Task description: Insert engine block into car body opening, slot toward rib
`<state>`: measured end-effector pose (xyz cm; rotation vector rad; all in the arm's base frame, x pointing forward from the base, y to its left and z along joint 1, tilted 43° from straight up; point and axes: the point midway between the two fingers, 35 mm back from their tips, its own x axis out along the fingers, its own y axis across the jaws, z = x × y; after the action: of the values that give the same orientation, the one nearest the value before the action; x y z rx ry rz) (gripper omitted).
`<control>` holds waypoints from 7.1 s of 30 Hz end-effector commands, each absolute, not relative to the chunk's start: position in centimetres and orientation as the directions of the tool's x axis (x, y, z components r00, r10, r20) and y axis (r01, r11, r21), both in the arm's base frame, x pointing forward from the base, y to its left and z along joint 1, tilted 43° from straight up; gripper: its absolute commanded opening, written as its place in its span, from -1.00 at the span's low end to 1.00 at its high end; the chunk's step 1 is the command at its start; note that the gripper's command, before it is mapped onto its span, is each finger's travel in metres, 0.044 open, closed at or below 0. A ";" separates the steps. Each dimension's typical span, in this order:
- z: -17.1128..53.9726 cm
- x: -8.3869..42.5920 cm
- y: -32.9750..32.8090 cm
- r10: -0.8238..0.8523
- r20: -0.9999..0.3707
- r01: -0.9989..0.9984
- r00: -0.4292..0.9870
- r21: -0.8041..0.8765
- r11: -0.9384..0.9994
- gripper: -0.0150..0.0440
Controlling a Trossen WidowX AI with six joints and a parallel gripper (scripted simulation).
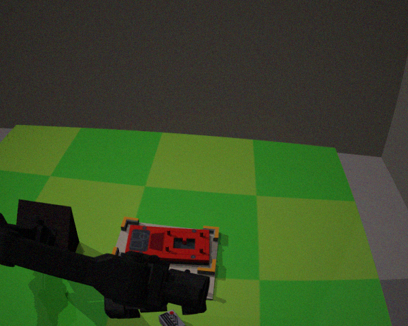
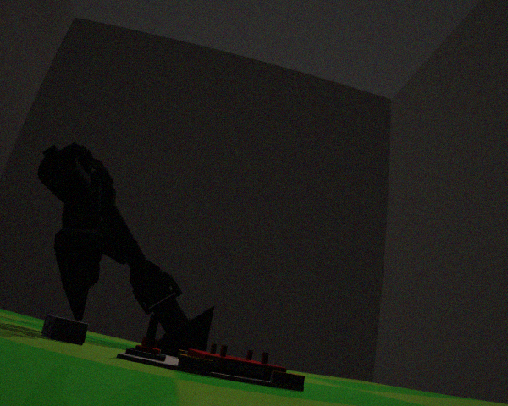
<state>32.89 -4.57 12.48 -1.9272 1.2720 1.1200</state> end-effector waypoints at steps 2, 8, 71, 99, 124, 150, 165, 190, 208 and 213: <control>13.1 33.3 -4.2 -0.517 -0.838 -0.876 0.177 0.105 -0.471 1.00; 13.8 33.6 -3.6 -0.599 -0.786 -0.796 0.157 0.258 -0.548 1.00; 11.3 35.7 -5.1 -0.670 -0.727 -0.699 0.153 0.399 -0.593 -0.40; 17.4 34.8 1.0 -0.667 -0.727 -0.630 0.159 0.446 -0.636 -0.49; 17.3 34.5 5.1 -0.668 -0.727 -0.810 0.163 0.288 -0.511 -0.49; 10.1 35.0 9.5 -0.659 -0.735 -0.973 0.159 -0.229 0.020 -0.49; 5.9 34.6 11.9 -0.657 -0.737 -0.817 0.157 -0.471 0.333 -0.49; -1.3 32.6 15.1 -0.659 -0.737 -0.242 0.152 -0.674 0.698 -0.49; -1.9 32.3 15.4 -0.660 -0.736 -0.157 0.152 -0.677 0.719 0.05; -1.9 32.3 15.3 -0.660 -0.736 -0.180 0.152 -0.677 0.714 0.05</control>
<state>32.37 15.29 -1.89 -0.7421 1.4019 -0.4075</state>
